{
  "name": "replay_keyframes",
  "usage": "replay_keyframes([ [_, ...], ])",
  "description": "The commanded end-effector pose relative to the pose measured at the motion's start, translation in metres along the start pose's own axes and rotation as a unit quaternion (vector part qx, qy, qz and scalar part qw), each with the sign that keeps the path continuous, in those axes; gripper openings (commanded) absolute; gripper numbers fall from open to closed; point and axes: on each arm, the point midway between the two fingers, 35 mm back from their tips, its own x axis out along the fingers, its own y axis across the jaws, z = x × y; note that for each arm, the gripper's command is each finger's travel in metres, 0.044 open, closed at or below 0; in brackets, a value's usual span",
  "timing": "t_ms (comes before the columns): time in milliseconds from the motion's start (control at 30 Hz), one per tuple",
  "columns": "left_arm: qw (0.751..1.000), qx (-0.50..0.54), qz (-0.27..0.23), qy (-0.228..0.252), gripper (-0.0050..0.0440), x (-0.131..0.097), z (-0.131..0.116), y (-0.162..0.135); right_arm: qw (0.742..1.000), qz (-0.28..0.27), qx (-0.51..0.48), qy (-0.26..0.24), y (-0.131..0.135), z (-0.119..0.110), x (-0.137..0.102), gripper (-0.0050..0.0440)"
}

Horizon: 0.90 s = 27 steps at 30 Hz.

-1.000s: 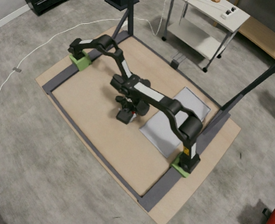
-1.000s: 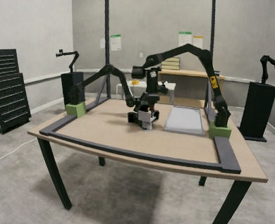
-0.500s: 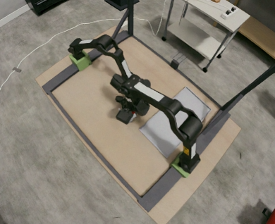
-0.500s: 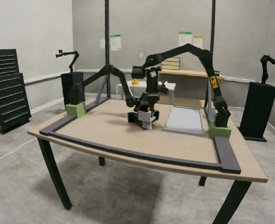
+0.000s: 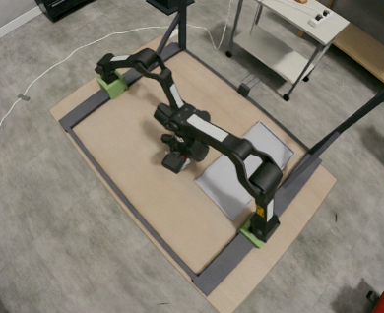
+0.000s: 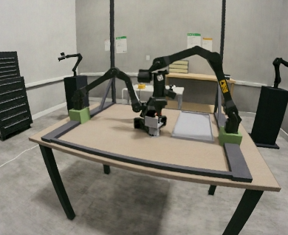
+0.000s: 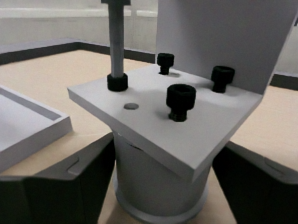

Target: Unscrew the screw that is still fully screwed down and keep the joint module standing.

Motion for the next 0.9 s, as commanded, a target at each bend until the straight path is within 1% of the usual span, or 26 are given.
replay_keyframes([
  [0, 1.0, 0.004, -0.001, 0.011, 0.025, -0.0096, -0.0064, 0.0029, 1.0, 0.002, 0.018, -0.005, 0.0058, 0.0151, 0.0009, 0.0245],
  [233, 1.0, 0.003, -0.006, 0.0, 0.025, -0.0096, -0.0063, 0.0029, 1.0, 0.002, 0.018, -0.005, 0.0058, 0.0151, 0.0009, 0.0245],
  [267, 1.0, 0.002, -0.003, 0.002, 0.025, -0.0123, -0.0043, 0.002, 1.0, 0.002, 0.018, -0.005, 0.0058, 0.0151, 0.0009, 0.0245],
  [433, 1.0, 0.003, -0.006, 0.0, 0.025, -0.0096, -0.0064, 0.003, 1.0, 0.002, 0.018, -0.005, 0.0058, 0.0151, 0.0009, 0.0245],
  [867, 1.0, 0.003, -0.006, -0.001, 0.025, -0.0128, -0.0053, 0.0024, 1.0, 0.002, 0.018, -0.005, 0.0058, 0.0151, 0.0009, 0.0245],
])
